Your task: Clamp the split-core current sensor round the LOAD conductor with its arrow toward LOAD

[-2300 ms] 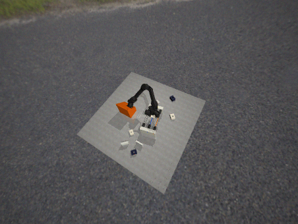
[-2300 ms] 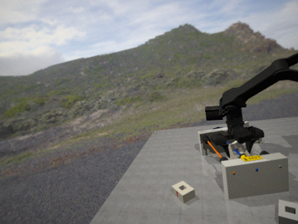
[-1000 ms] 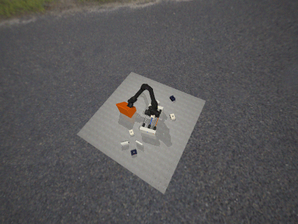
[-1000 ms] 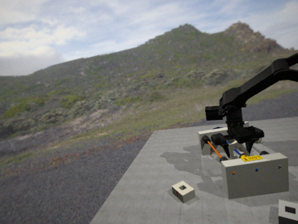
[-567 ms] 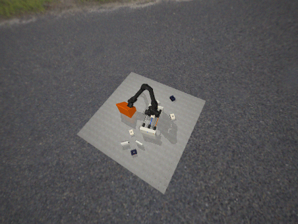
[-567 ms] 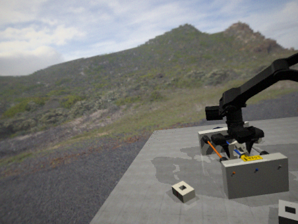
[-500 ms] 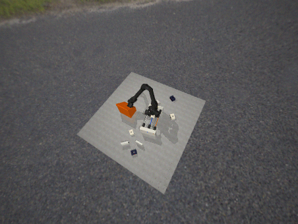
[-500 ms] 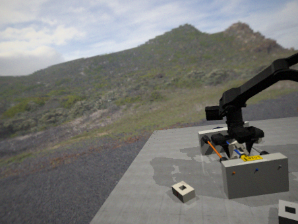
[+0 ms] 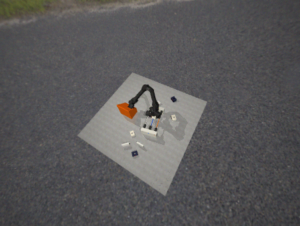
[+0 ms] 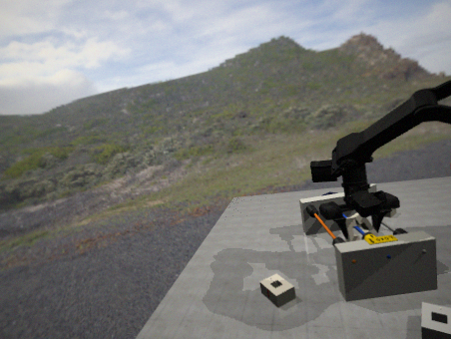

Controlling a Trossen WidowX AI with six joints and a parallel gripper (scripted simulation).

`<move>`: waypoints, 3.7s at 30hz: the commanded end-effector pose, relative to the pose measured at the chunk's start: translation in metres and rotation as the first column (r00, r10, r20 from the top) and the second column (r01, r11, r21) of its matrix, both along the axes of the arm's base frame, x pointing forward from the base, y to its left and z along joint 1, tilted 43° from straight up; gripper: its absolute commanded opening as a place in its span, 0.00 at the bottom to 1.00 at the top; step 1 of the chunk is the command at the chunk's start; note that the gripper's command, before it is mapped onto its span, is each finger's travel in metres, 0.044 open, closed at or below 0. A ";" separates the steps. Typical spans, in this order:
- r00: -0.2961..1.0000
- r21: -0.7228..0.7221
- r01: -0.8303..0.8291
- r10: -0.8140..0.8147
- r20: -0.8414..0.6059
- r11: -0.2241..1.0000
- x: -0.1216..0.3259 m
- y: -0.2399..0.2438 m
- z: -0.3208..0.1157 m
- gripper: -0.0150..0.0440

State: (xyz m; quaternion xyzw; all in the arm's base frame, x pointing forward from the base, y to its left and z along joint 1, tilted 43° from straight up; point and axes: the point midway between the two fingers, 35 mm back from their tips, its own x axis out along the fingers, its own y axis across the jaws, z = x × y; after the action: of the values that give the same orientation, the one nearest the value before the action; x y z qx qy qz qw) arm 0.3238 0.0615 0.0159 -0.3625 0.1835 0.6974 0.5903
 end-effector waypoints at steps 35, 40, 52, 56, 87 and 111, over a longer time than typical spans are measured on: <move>1.000 -0.022 0.027 -0.027 0.004 0.999 0.003 -0.012 -0.002 0.25; 1.000 -0.022 0.027 -0.027 0.004 0.999 0.003 -0.012 -0.002 0.25; 1.000 0.000 0.001 -0.001 0.000 1.000 0.000 0.000 0.000 0.25; 1.000 0.000 0.001 -0.001 0.000 1.000 0.000 0.000 0.000 0.25; 1.000 0.000 0.001 -0.001 0.000 1.000 0.000 0.000 0.000 0.25; 1.000 0.000 0.001 -0.001 0.000 1.000 0.000 0.000 0.000 0.25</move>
State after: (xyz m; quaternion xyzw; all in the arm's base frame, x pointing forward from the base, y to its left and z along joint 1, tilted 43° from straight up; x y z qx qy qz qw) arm 0.3238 0.0615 0.0159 -0.3623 0.1836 0.6974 0.5905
